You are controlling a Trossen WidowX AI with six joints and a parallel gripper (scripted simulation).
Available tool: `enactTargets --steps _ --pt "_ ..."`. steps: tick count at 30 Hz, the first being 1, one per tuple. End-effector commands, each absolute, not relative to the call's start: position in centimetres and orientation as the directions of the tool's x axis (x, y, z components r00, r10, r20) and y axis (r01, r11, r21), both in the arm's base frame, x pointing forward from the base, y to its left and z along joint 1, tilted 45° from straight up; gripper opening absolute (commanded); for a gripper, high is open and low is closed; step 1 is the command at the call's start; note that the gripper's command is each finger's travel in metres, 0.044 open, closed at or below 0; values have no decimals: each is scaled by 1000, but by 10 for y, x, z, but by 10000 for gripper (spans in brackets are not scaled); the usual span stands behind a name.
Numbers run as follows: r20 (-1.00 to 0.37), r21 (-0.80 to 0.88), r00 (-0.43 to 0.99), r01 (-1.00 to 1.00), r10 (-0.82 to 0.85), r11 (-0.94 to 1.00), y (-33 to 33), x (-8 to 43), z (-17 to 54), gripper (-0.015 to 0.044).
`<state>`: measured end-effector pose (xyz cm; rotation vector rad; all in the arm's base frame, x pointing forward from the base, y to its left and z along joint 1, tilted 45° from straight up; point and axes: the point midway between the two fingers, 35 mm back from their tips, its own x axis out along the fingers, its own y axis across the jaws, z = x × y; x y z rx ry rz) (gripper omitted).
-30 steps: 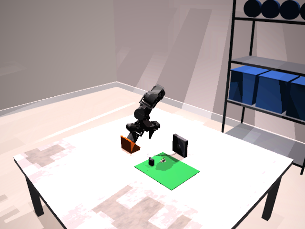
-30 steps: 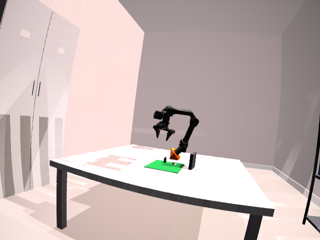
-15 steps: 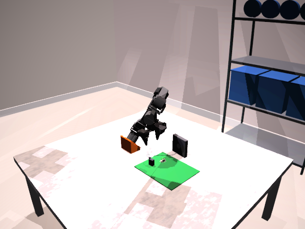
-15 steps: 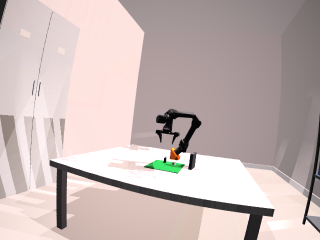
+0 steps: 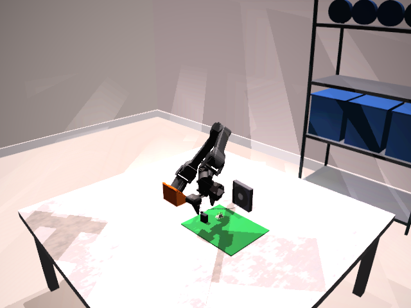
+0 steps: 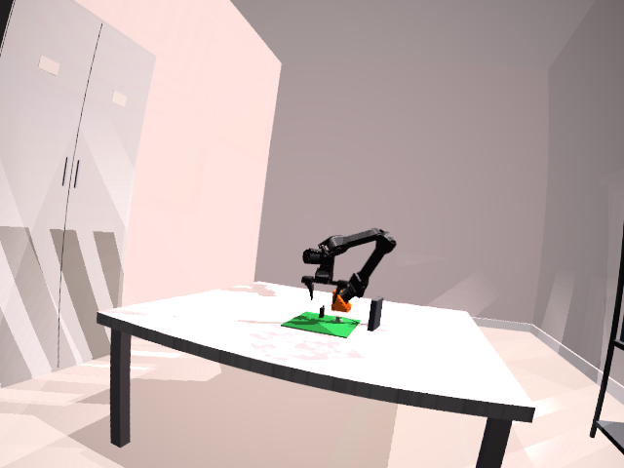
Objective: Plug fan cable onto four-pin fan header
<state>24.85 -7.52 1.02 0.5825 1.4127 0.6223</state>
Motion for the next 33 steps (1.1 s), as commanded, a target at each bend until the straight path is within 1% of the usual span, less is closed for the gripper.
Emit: enactTargets --steps 1,33 --pt "-710 699 64 -48 701 713 -71 248 8 440" --pt "-709 701 64 -49 702 712 -37 251 -26 440"
